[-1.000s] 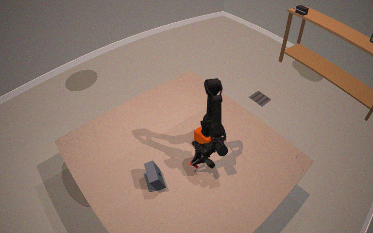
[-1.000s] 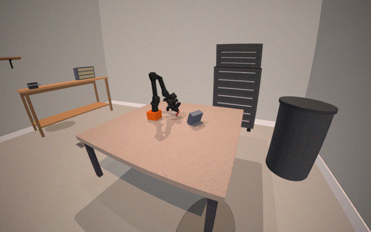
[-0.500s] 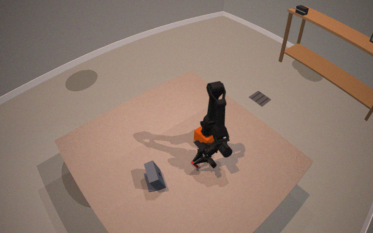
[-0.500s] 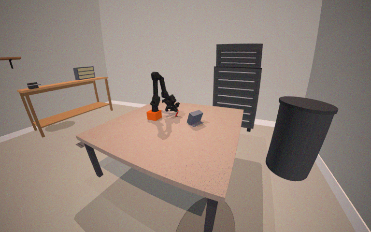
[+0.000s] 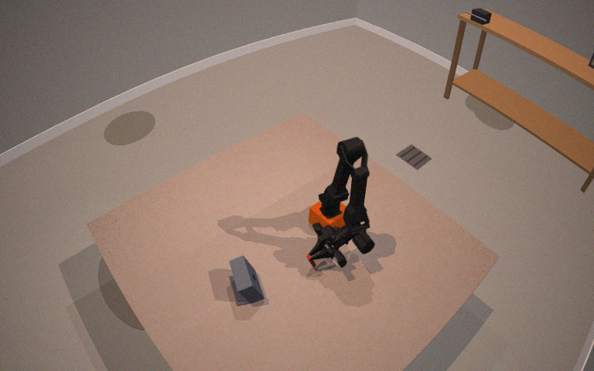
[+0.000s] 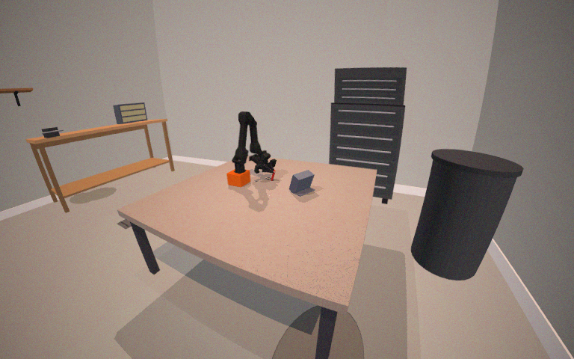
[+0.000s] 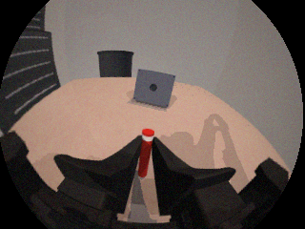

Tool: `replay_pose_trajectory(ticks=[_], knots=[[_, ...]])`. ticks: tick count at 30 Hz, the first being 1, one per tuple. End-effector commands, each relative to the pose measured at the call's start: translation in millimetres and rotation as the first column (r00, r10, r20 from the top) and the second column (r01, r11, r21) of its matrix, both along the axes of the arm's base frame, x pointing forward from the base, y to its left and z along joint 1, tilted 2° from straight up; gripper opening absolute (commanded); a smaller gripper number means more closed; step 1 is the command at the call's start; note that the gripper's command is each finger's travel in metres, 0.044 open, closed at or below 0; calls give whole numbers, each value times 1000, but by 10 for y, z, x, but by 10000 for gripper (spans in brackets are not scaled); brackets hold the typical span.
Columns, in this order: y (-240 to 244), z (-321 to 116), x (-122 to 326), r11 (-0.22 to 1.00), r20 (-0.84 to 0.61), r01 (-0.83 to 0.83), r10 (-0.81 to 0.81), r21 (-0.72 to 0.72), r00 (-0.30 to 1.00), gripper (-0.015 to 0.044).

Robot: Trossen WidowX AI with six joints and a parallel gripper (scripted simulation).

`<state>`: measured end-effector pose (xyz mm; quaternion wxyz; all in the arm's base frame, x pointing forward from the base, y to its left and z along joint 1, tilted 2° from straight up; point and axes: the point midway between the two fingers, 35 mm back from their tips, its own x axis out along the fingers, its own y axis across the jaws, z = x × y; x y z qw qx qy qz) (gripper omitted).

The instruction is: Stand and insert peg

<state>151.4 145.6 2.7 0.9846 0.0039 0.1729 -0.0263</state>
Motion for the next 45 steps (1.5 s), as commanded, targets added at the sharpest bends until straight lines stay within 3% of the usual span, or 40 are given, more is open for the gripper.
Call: replay_pose_trajectory(ticks=[1, 13, 45], knots=[[13, -4, -21, 1000, 32, 1, -1, 0, 999, 50], [11, -23, -102, 1000, 135, 1, -1, -5, 991, 50], [24, -61, -153, 1000, 114, -1, 0, 13, 993, 50]])
